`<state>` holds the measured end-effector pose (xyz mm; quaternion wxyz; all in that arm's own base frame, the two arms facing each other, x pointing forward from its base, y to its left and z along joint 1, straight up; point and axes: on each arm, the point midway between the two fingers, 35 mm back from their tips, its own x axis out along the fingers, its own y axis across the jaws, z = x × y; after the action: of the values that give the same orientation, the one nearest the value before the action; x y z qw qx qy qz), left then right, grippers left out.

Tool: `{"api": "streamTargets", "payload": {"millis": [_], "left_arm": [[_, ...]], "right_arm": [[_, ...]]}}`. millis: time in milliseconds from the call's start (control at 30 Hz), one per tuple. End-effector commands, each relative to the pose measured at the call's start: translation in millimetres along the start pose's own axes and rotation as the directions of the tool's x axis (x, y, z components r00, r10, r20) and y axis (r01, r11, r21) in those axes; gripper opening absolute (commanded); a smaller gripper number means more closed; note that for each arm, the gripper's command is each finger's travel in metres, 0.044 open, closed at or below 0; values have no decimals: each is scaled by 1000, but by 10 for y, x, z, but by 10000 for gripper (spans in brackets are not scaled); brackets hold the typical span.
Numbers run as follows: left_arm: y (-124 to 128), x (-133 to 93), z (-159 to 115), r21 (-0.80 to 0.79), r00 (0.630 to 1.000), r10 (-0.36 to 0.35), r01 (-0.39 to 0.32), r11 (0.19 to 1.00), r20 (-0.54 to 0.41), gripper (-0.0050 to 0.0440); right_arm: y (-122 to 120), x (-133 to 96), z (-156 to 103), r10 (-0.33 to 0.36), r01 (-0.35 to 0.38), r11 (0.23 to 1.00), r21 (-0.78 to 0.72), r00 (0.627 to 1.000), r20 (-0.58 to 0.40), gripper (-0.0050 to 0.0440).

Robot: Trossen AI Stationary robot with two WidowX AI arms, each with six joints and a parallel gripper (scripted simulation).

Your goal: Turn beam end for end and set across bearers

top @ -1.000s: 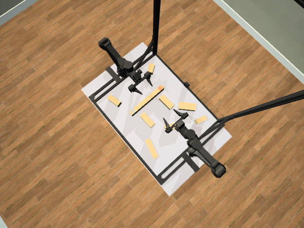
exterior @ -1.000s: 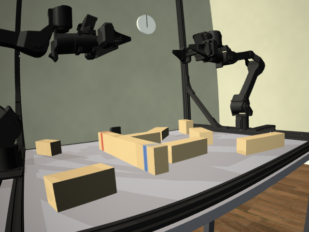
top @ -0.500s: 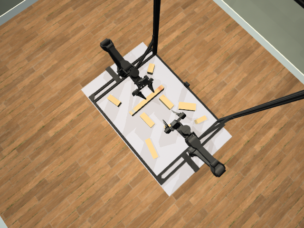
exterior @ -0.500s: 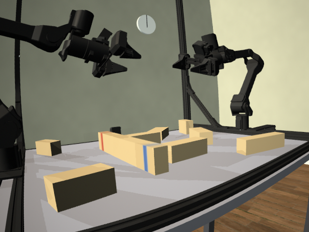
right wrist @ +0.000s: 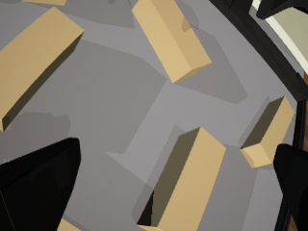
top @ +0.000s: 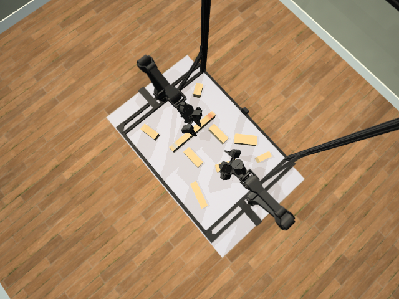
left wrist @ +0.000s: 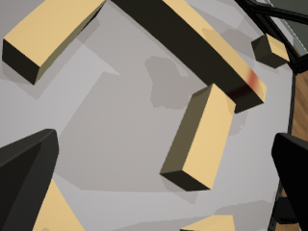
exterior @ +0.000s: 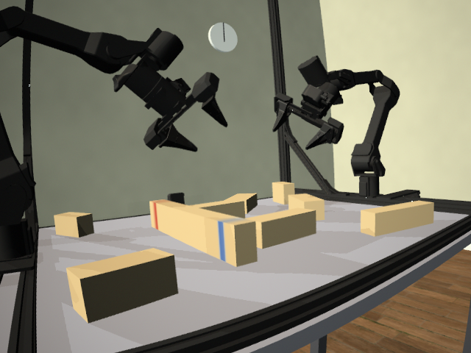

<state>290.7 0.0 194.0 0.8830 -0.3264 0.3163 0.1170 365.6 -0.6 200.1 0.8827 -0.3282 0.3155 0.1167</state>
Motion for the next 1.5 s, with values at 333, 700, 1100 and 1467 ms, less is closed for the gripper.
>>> {"api": "streamTargets", "payload": {"millis": [333,700,1100,1467], "left_arm": [[382,-114,-447,-312,932,235,-318,895,-275,440],[688,-437,-804,-457,764,419,-635,623,-490,440],[817,-692,-954,-482,635,502,-773,413,-587,440],[817,-692,-954,-482,635,502,-773,413,-587,440]], "right_arm": [[277,327,-331,237,-320,893,-315,932,-276,410],[542,444,-643,422,-637,618,-460,763,-489,410],[682,463,-806,506,-774,407,-486,634,-585,410],[821,659,-968,506,-774,407,-486,634,-585,410]]}}
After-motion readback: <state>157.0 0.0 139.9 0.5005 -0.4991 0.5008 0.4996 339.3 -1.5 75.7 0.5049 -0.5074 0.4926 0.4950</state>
